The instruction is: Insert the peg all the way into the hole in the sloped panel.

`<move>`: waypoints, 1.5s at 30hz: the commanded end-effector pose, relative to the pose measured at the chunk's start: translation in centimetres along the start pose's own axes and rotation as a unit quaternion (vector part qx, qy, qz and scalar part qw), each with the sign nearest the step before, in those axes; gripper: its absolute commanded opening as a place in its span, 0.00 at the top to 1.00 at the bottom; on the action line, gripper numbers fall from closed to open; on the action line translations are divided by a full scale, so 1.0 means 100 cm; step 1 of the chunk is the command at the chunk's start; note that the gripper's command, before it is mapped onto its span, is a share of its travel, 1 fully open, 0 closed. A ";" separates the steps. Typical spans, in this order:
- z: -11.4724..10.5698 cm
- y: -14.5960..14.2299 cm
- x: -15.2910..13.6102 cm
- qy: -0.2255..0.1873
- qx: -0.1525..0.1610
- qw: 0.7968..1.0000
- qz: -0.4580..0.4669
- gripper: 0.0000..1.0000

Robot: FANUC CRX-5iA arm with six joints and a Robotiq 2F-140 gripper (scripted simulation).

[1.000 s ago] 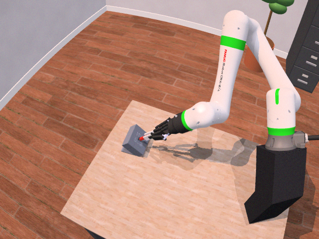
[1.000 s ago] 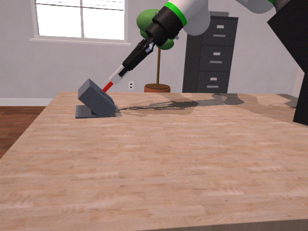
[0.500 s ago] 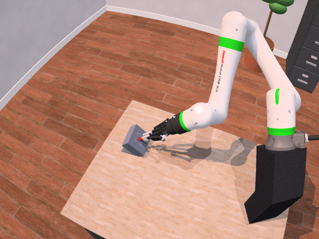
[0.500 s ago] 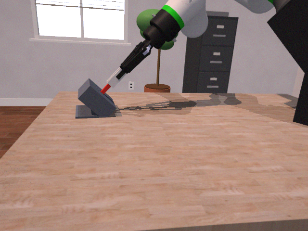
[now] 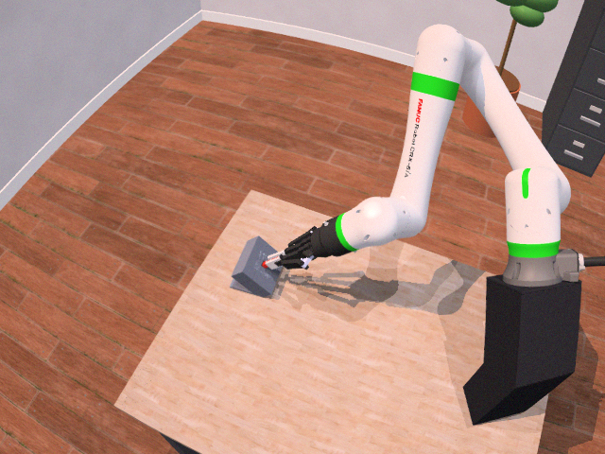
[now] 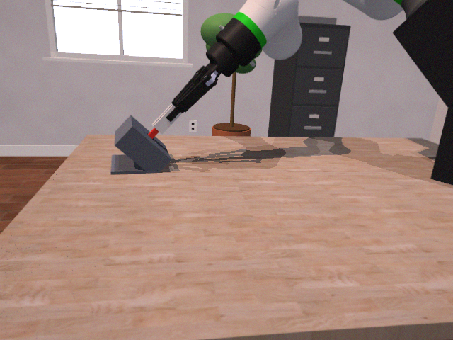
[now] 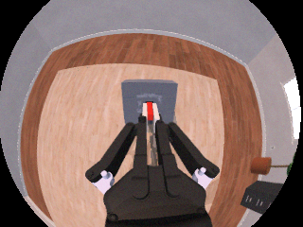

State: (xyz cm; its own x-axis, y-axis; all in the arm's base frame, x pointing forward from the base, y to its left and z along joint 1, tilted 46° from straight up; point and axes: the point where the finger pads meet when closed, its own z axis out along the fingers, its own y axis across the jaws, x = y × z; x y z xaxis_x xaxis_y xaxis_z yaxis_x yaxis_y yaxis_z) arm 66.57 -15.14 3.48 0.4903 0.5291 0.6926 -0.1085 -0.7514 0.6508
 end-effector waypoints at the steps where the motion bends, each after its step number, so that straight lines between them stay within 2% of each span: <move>1: 0.002 0.000 0.000 0.000 0.000 1.000 0.000 1.00; 15: 0.005 0.000 0.000 0.000 0.000 1.000 0.000 1.00; 21: 0.005 0.000 0.000 0.000 0.000 1.000 0.000 0.89; 23: 0.005 0.000 0.000 0.000 0.000 1.000 0.000 0.89; 36: 0.004 0.000 0.000 0.000 0.000 1.000 0.000 0.66; 40: 0.001 0.000 0.000 0.000 0.000 1.000 0.000 0.63; 45: -0.013 0.001 0.001 0.000 0.000 1.000 0.000 0.54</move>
State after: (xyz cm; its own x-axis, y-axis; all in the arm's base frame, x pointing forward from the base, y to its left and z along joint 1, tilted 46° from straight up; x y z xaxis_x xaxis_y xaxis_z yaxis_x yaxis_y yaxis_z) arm 65.92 -14.83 3.83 0.4901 0.5291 0.6927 -0.1087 -0.7514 0.6509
